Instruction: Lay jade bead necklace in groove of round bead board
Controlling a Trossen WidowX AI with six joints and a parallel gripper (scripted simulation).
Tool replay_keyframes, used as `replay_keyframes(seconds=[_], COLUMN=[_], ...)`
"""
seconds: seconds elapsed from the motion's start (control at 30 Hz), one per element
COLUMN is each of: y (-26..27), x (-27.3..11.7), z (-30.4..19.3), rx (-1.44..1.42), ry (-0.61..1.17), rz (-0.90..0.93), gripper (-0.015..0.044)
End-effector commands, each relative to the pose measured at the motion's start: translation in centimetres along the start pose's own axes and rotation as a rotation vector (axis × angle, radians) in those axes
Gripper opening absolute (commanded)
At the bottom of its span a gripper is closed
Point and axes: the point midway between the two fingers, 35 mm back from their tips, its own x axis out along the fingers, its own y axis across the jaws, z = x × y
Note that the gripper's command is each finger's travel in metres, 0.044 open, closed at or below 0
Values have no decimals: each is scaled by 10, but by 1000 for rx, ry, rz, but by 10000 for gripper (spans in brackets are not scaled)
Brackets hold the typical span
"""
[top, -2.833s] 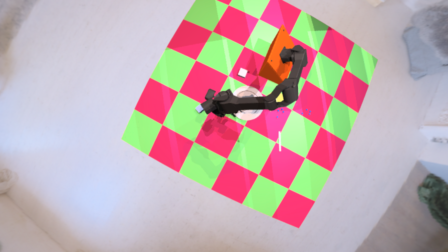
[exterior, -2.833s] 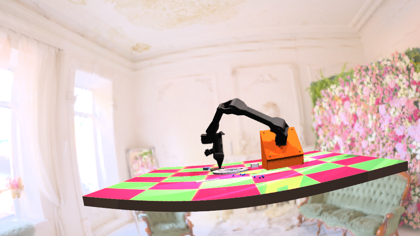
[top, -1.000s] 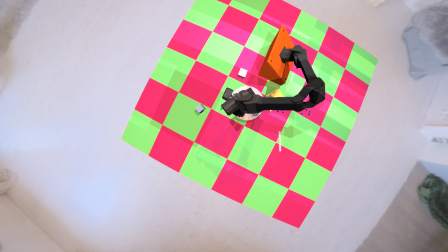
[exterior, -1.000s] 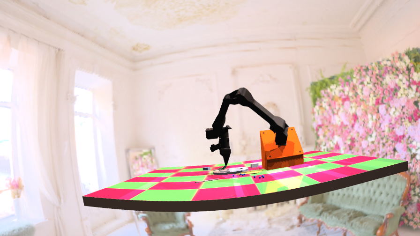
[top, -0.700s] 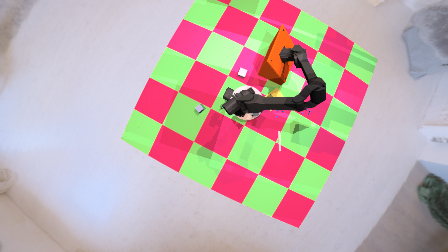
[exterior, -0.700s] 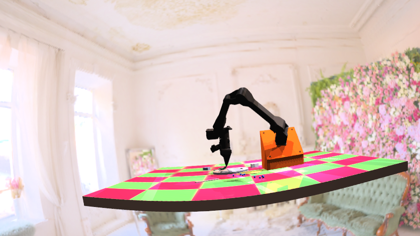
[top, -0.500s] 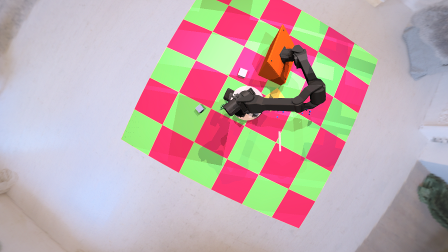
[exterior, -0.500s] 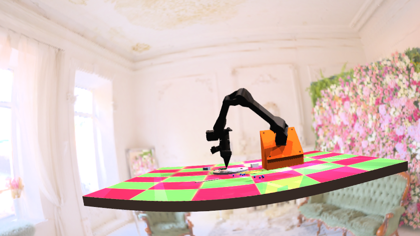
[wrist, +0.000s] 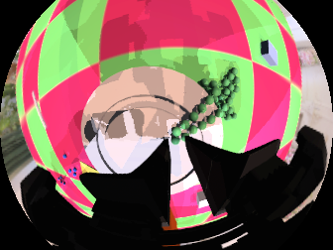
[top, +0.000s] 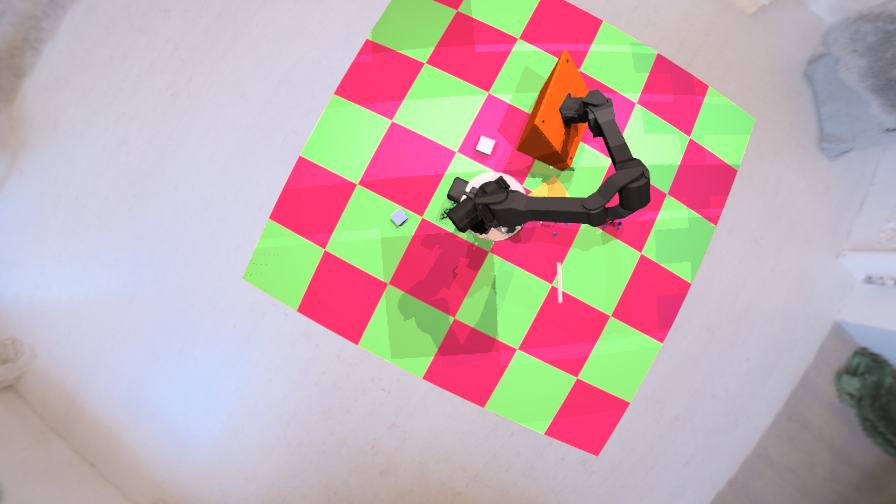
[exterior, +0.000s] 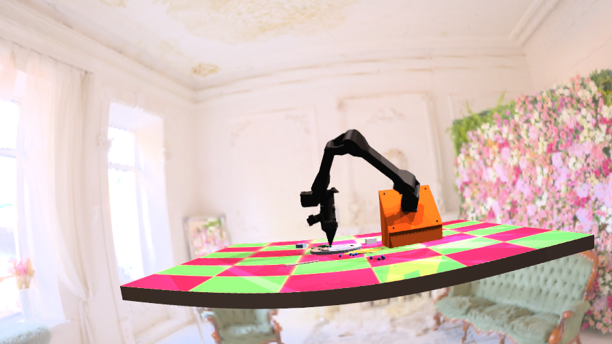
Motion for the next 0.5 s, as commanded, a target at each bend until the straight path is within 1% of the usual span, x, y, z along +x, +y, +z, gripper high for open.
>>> replay_keyframes(seconds=[0.0,0.2,0.33,0.43,0.47], y=[0,0,0,0,1], x=[0,0,-10,-17,-8], z=[0,0,-1,-2,-4], rx=[-1,0,4,7,12], ry=[1,1,4,6,8], rz=[0,0,2,3,8], gripper=[184,341,440,440,440])
